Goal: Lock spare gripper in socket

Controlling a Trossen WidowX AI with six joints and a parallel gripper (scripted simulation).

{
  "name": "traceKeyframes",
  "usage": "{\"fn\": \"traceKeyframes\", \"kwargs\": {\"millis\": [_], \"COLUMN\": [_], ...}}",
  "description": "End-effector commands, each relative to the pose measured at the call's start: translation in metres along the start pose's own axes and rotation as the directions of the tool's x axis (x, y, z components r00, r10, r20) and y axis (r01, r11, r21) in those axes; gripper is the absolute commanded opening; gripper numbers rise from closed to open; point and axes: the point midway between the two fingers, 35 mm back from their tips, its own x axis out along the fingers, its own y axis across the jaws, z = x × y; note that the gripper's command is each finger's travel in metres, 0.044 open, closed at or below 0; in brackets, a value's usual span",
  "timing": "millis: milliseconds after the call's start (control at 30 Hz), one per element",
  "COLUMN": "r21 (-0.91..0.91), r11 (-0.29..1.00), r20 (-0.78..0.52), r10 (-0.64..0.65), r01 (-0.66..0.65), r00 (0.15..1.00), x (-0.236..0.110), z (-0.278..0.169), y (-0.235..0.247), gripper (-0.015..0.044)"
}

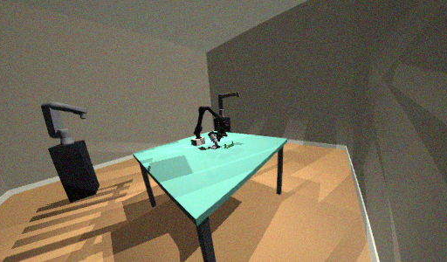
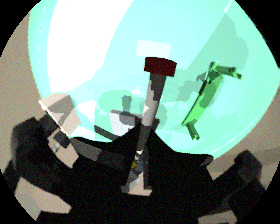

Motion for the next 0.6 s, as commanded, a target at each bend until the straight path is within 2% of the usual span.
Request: {"fn": "traceKeyframes", "kwargs": {"millis": [0,567], "r21": [-0.002,-0.005], "r11": [1.000,1.000], "r20": [-0.002,-0.002], "r10": [-0.002,0.009], "r01": [0.002,-0.009], "r00": [1.000,1.000], "x": [0.000,0.003], "z": [-0.004,-0.014], "y": [-0.001,0.000], "gripper": [0.0000,0.0000]}}
